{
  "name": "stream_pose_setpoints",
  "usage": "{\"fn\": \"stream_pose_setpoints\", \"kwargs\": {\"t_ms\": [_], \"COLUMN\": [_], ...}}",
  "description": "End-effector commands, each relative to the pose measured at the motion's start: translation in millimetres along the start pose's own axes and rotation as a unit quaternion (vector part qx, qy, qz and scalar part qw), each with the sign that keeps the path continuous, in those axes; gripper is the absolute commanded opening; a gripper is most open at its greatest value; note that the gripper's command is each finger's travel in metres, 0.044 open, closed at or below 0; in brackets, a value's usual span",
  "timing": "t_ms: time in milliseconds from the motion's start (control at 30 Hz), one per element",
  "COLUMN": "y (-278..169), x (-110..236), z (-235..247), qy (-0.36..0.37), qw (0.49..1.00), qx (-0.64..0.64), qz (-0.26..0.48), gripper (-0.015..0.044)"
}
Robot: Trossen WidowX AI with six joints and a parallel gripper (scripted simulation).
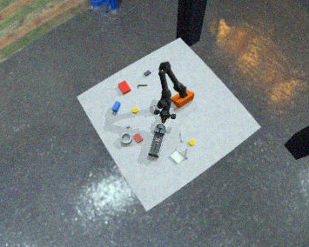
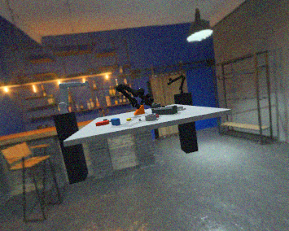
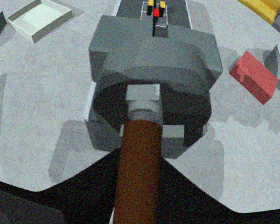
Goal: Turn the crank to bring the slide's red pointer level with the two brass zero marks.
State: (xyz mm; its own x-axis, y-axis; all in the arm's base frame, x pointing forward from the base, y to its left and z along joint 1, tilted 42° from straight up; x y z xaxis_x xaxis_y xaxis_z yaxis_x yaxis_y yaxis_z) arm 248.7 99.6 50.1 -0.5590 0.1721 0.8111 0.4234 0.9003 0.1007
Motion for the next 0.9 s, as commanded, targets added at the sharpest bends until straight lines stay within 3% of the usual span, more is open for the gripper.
{"fn": "stream_pose_setpoints", "kwargs": {"t_ms": [0,867], "y": [-0.2,-2.6], "x": [-1.7,-6.0], "z": [6.7,14.1], "qy": [0.012,0.012], "qw": [1.000,1.000], "qx": [0.004,0.004], "qz": [-0.003,-0.003], "gripper": [0.0000,0.0000]}}
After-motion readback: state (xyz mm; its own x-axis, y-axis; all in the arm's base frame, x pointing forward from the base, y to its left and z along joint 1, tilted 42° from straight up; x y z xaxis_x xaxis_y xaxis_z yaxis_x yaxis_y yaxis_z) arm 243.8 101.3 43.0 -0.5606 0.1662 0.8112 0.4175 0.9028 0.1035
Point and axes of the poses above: the point midway between the two fingers, 35 mm back from their tips, its own x axis back along the fingers, its own z axis across the jaws, y = z × x, the point moved 10 cm from there along x, back along the fingers, and after that the axes turned 14 degrees about x, right-handed, at the moved point
